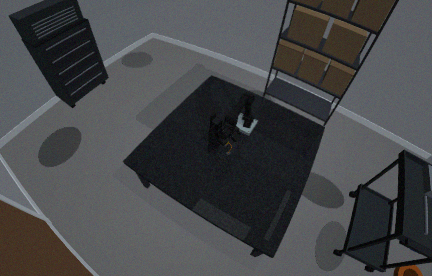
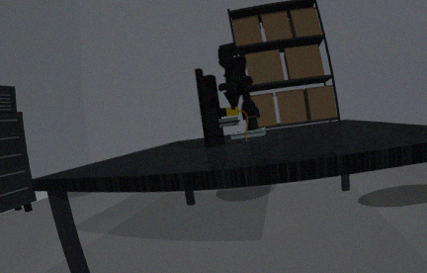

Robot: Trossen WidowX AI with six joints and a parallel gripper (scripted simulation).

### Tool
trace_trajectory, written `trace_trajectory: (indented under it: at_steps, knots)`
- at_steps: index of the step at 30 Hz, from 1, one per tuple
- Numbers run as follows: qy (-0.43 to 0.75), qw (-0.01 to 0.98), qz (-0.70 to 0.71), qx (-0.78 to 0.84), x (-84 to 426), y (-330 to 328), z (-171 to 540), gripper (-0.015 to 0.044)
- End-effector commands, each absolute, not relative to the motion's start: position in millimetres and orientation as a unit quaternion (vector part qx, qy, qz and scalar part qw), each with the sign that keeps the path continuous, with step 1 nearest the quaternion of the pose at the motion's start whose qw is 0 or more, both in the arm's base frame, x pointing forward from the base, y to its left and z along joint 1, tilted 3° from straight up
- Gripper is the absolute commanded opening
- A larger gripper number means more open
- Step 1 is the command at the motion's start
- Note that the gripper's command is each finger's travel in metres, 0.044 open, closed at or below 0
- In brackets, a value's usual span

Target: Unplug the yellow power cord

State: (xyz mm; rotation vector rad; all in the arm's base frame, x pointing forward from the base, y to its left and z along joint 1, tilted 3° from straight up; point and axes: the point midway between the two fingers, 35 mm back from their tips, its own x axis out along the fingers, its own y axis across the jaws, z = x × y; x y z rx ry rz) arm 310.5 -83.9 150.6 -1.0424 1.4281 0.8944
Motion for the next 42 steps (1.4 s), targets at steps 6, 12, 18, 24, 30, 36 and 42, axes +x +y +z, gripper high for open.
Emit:
trace_trajectory:
  at_steps: [6,12,18,24,30,36,42]
  knots:
    - [0.571,0.56,0.408,-0.441,319,-49,152,0.0053]
    - [0.571,0.559,0.408,-0.441,316,-54,150,0.021]
    - [0.571,0.559,0.408,-0.441,317,-52,151,0.0368]
    - [0.57,0.561,0.409,-0.44,330,-5,159,0.044]
    - [0.569,0.561,0.409,-0.44,332,4,160,0.044]
    - [0.569,0.561,0.409,-0.44,332,4,160,0.044]
    - [0.569,0.561,0.409,-0.44,332,4,160,0.044]
